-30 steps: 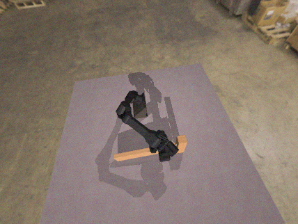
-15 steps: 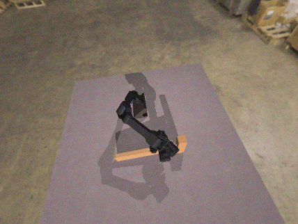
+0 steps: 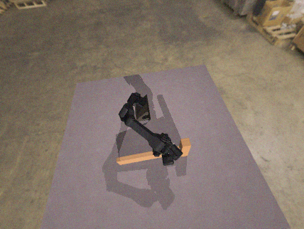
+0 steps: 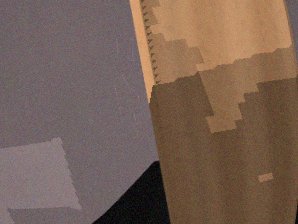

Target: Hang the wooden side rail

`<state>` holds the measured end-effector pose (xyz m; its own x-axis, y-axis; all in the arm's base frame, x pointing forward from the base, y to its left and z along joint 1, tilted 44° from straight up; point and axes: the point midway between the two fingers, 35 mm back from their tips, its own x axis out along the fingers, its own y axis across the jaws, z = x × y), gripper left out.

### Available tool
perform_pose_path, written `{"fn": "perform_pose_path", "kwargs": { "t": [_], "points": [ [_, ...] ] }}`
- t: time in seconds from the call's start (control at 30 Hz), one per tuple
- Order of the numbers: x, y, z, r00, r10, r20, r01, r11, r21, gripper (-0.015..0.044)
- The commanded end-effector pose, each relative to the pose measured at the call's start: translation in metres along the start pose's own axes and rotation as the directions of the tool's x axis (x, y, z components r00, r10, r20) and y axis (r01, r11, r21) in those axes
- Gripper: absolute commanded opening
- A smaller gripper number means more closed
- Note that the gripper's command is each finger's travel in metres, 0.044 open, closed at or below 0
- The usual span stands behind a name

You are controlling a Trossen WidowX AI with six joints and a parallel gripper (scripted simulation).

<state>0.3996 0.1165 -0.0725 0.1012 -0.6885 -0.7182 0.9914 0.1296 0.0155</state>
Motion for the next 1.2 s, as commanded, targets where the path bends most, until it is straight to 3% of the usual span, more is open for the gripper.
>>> {"fn": "perform_pose_path", "kwargs": {
  "t": [0.0,1.17],
  "points": [
    [-0.0018,0.0007,-0.0025,1.0,0.009,-0.004,-0.009,1.0,-0.001,0.0],
    [0.004,0.0008,-0.0025,1.0,0.009,-0.004,-0.009,1.0,-0.001,0.0]
  ]
}}
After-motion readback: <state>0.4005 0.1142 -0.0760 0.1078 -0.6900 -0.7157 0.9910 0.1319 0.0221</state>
